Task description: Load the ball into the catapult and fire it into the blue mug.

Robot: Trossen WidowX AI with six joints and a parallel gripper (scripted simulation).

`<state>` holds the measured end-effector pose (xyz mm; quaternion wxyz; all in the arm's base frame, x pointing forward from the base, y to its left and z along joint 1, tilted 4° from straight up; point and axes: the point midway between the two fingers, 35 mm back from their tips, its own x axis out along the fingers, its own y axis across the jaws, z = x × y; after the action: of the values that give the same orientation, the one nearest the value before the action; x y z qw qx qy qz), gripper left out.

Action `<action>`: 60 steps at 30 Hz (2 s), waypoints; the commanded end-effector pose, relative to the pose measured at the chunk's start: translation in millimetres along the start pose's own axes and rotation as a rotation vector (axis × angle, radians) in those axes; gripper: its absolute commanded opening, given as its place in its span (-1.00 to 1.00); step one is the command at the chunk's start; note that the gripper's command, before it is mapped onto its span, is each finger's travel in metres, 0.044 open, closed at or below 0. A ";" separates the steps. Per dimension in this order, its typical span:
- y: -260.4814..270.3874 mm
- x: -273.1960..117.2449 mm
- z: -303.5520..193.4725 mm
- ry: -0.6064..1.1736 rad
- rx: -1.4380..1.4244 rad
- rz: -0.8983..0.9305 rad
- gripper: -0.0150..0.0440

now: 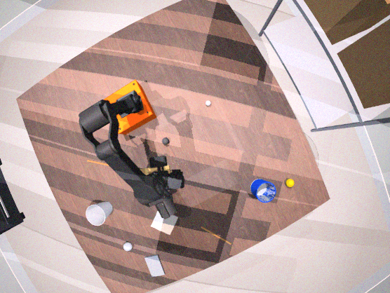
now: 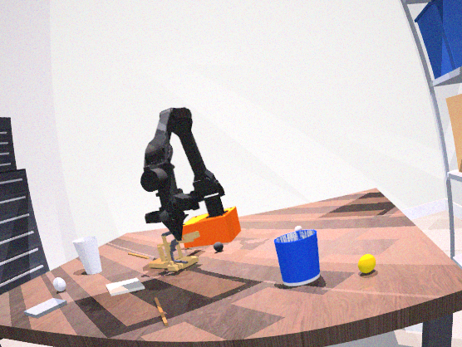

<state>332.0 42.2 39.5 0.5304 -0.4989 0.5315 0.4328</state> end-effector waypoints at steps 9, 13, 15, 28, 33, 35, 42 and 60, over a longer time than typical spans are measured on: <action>0.6 18.3 8.0 -0.006 -0.001 0.001 -0.49; 0.6 22.6 8.9 -0.006 -0.001 0.001 -0.49; 0.5 25.3 9.1 -0.006 -0.001 0.001 -0.49; -2.0 27.9 6.8 0.000 0.000 -0.008 -0.49; -0.3 8.1 22.9 -0.005 0.000 -0.004 -0.22; 3.0 -10.0 36.8 -0.009 0.000 0.000 -0.05; 2.5 -1.1 28.6 -0.001 -0.001 0.008 0.58; -0.5 -85.1 21.4 -0.011 0.252 -0.006 1.00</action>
<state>329.2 73.8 122.3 0.5700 -0.4543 0.5617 0.3915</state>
